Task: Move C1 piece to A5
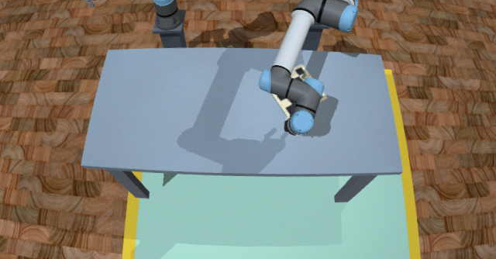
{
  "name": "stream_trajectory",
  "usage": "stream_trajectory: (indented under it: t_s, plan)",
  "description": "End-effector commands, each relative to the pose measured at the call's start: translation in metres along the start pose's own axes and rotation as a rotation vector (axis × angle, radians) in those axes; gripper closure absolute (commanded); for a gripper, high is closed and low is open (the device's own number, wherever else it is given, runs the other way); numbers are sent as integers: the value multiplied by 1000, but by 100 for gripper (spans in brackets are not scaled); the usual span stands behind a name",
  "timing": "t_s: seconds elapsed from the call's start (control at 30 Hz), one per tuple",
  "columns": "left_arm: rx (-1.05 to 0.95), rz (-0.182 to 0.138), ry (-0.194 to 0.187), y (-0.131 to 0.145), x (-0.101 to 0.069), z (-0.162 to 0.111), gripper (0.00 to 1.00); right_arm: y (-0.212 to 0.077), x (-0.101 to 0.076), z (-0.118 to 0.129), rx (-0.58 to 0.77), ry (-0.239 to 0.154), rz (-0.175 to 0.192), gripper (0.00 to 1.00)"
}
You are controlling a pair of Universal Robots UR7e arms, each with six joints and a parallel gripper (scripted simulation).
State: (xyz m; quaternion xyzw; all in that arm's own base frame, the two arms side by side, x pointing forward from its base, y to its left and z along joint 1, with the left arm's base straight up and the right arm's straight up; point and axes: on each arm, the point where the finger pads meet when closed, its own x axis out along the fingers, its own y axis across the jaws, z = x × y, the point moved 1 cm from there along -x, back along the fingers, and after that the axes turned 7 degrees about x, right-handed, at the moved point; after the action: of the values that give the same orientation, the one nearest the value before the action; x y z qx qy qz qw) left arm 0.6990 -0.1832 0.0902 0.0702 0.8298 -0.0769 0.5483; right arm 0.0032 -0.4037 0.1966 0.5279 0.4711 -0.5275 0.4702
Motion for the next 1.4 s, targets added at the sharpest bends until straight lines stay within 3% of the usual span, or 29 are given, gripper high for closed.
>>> stream_trajectory:
  t_s: [0.0,0.07,0.13,0.57,0.63,0.7,1.07,1.37]
  plan:
    - [123,72,87,-18,6,-7,0,0,0,0,0,-1,1,0]
    - [123,72,87,-18,6,-7,0,0,0,0,0,-1,1,0]
    - [209,121,137,-30,12,-12,0,0,0,0,0,-1,1,0]
    - [532,305,325,-78,32,-30,0,0,0,0,0,-1,1,0]
    - [532,305,325,-78,32,-30,0,0,0,0,0,-1,1,0]
    - [621,356,377,-92,38,-35,0,0,0,0,0,-1,1,0]
    - [900,515,539,-134,56,-51,0,0,0,0,0,-1,1,0]
    - [989,566,591,-147,62,-56,0,0,0,0,0,-1,1,0]
